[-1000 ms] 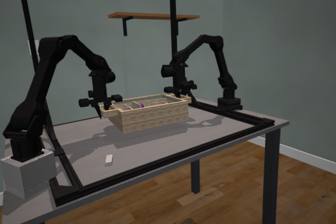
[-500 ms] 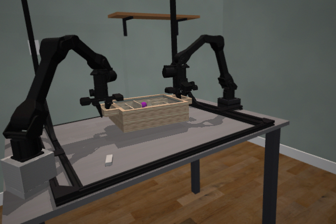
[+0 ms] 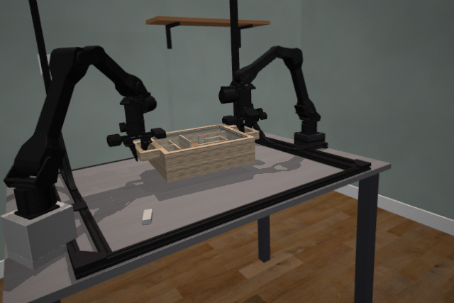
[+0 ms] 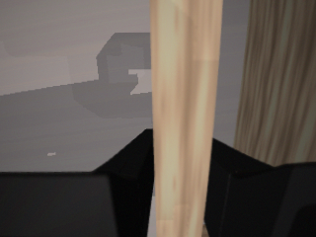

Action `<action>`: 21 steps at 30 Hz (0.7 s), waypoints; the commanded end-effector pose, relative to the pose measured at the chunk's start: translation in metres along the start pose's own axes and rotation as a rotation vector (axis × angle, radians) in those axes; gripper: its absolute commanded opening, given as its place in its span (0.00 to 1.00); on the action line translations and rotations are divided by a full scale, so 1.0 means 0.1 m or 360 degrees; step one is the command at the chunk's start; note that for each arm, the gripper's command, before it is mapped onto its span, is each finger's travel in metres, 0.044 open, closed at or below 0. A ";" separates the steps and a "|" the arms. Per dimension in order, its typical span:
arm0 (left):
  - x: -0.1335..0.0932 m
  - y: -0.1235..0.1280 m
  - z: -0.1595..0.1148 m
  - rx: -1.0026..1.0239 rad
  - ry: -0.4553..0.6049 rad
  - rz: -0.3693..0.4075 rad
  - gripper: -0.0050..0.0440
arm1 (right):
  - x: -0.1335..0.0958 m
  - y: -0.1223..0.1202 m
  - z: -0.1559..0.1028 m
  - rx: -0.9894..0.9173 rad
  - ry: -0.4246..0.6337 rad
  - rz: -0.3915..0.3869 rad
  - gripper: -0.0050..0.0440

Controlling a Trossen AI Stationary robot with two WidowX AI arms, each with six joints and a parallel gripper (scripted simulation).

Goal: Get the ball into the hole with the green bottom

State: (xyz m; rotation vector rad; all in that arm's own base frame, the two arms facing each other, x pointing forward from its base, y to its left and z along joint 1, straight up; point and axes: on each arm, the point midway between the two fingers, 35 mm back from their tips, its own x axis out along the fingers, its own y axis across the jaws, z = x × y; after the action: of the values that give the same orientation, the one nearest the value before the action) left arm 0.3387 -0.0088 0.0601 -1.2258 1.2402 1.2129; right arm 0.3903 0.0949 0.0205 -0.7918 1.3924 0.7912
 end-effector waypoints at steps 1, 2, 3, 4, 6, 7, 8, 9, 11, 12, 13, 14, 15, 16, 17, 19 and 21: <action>0.03 0.00 -0.03 0.0000 -0.0061 -0.0028 0.14 | -0.04 -0.01 0.04 -0.0002 0.0053 0.0024 0.14; 0.05 0.00 -0.04 0.0000 -0.0085 -0.0038 0.14 | -0.05 -0.01 0.04 -0.0002 0.0078 0.0033 0.14; 0.07 0.01 -0.04 0.0000 -0.0100 -0.0049 0.14 | -0.07 -0.01 0.05 -0.0002 0.0093 0.0044 0.14; 0.08 0.01 -0.04 0.0000 -0.0108 -0.0061 0.14 | -0.09 -0.01 0.05 -0.0002 0.0102 0.0055 0.14; 0.11 0.01 -0.04 0.0000 -0.0103 -0.0079 0.14 | -0.11 -0.02 0.05 -0.0002 0.0096 0.0074 0.14; 0.12 0.01 -0.04 0.0000 -0.0086 -0.0087 0.14 | -0.12 -0.02 0.04 -0.0002 0.0080 0.0081 0.14; 0.12 0.02 -0.03 0.0001 -0.0066 -0.0092 0.14 | -0.13 -0.02 0.04 -0.0001 0.0059 0.0086 0.14; 0.12 0.02 -0.03 0.0002 -0.0043 -0.0094 0.14 | -0.13 -0.02 0.03 -0.0001 0.0037 0.0088 0.14; 0.12 0.02 -0.03 0.0002 -0.0043 -0.0094 0.14 | -0.13 -0.02 0.03 -0.0001 0.0037 0.0088 0.14; 0.11 0.02 -0.02 0.0002 -0.0021 -0.0092 0.14 | -0.13 -0.02 0.03 0.0000 0.0014 0.0086 0.14; 0.10 0.02 -0.02 0.0002 -0.0005 -0.0086 0.14 | -0.12 -0.02 0.02 0.0000 -0.0001 0.0081 0.14; 0.09 0.01 -0.01 0.0003 0.0007 -0.0079 0.14 | -0.11 -0.02 0.02 0.0000 -0.0013 0.0074 0.14; 0.08 0.01 -0.01 0.0003 0.0016 -0.0072 0.14 | -0.09 -0.02 0.02 0.0000 -0.0023 0.0066 0.14; 0.06 0.01 -0.01 0.0002 0.0025 -0.0062 0.14 | -0.08 -0.01 0.01 0.0000 -0.0032 0.0057 0.14; 0.06 0.01 -0.01 0.0002 0.0019 -0.0059 0.14 | -0.08 -0.01 0.02 0.0000 -0.0025 0.0054 0.14; 0.06 0.01 -0.02 0.0002 -0.0005 -0.0054 0.14 | -0.07 -0.01 0.02 -0.0001 -0.0001 0.0048 0.14; 0.04 0.01 -0.03 0.0001 -0.0038 -0.0039 0.14 | -0.05 -0.01 0.03 -0.0001 0.0032 0.0034 0.14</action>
State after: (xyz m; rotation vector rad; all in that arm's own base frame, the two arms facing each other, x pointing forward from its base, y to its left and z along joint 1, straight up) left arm 0.3350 -0.0097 0.0501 -1.2325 1.2194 1.1961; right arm 0.3940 0.0936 0.0253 -0.7722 1.4134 0.8137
